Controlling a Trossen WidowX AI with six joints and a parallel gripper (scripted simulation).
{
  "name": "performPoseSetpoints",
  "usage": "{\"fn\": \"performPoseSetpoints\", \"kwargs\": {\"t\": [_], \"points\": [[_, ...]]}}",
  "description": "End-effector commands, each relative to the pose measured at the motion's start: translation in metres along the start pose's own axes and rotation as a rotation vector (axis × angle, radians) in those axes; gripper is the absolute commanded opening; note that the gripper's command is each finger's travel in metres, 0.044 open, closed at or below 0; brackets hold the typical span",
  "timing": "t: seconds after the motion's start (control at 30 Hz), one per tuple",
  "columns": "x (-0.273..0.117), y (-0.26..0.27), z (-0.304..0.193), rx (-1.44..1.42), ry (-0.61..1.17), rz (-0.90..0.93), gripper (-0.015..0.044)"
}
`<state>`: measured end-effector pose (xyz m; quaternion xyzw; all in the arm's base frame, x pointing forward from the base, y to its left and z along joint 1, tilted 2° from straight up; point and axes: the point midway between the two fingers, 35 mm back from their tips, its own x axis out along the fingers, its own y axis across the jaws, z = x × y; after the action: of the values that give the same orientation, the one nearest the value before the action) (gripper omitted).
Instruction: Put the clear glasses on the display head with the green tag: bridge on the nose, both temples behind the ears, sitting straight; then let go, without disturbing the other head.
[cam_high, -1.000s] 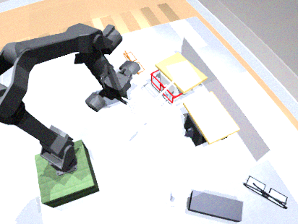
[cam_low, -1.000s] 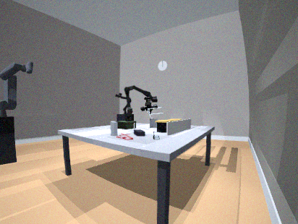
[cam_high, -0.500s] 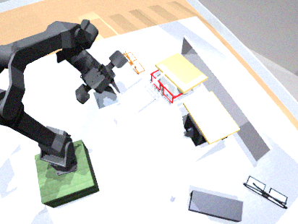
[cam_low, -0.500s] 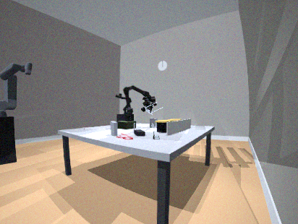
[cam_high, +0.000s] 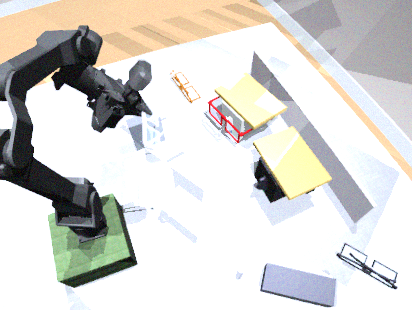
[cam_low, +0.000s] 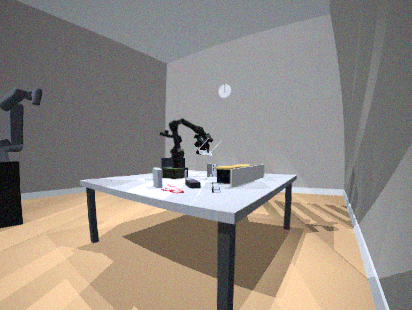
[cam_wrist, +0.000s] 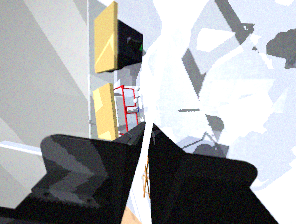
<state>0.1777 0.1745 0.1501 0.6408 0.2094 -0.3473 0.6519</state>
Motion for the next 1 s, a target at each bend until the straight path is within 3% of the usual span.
{"fn": "performPoseSetpoints", "kwargs": {"t": [0.0,0.97], "points": [[-0.009,-0.002,-0.004,0.084,0.03,0.04,0.0],[-0.001,-0.001,0.0,0.048,0.004,0.0,0.0]]}}
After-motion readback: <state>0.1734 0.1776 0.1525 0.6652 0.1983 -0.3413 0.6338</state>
